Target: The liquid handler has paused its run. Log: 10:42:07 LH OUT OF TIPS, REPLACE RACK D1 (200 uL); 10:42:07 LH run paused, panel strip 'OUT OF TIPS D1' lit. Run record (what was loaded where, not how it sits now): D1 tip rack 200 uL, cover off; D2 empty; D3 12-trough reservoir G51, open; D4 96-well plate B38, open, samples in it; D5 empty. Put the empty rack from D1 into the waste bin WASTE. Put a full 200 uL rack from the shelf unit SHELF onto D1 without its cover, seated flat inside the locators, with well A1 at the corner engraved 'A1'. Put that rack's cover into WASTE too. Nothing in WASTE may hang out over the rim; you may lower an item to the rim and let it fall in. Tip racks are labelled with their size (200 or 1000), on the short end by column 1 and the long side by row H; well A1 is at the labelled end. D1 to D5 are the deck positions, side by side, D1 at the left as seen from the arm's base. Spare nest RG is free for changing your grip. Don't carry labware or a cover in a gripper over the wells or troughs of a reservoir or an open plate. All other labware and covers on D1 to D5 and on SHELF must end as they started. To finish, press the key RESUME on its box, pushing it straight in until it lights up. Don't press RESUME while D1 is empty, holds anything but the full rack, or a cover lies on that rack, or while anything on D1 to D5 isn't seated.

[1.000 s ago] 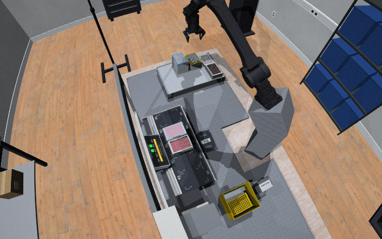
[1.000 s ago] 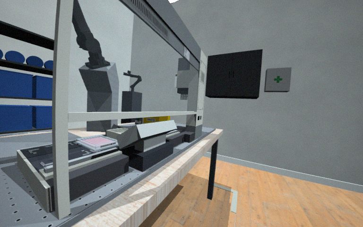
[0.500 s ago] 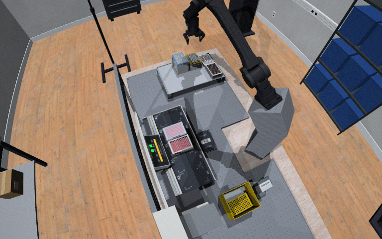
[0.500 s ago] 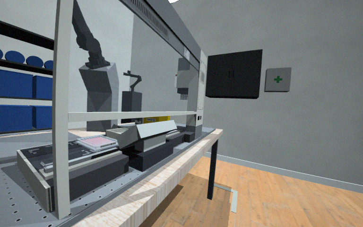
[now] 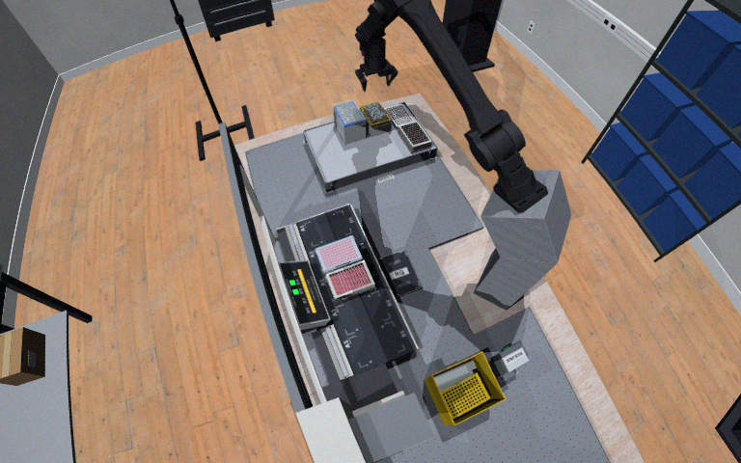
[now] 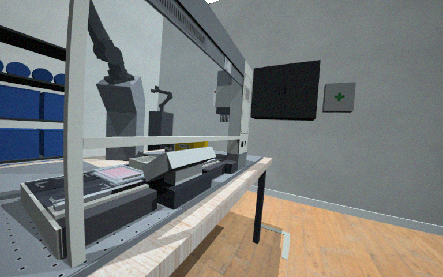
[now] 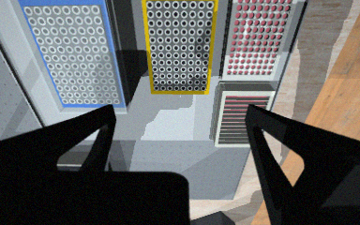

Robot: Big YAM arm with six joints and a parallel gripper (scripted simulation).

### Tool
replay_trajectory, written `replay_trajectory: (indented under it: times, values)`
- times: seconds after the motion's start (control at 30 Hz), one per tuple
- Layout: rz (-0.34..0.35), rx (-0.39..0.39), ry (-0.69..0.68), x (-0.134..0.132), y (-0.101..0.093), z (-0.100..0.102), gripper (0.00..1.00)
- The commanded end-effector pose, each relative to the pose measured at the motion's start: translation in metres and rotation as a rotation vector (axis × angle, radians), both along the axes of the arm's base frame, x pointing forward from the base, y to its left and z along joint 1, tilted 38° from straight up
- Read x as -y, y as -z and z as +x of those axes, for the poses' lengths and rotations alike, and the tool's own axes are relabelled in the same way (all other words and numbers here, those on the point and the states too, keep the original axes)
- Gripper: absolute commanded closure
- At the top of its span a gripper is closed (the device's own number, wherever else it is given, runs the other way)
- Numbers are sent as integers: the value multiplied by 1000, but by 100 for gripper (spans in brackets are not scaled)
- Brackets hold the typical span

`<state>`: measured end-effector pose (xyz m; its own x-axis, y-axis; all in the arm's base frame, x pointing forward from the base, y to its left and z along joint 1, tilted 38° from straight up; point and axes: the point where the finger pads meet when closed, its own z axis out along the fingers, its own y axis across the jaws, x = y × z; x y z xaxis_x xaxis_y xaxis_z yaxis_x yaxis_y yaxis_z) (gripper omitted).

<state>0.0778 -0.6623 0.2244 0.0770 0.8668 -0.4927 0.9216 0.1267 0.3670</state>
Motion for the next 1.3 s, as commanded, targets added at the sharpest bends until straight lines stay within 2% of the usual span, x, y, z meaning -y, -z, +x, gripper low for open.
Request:
replay_trajectory:
  times: [0.0, 0.33, 0.63, 0.67, 0.8, 1.27]
  values:
    - [-28, 6, 2, 13, -4, 10, 3]
    - [-48, 7, 2, 25, -4, 16, 3]
    - [-47, 7, 2, 30, 6, 20, 3]
    - [-35, 7, 4, 28, 13, 20, 3]
    - [-49, 7, 2, 35, 11, 24, 3]
    - [-44, 7, 3, 44, 30, 31, 3]
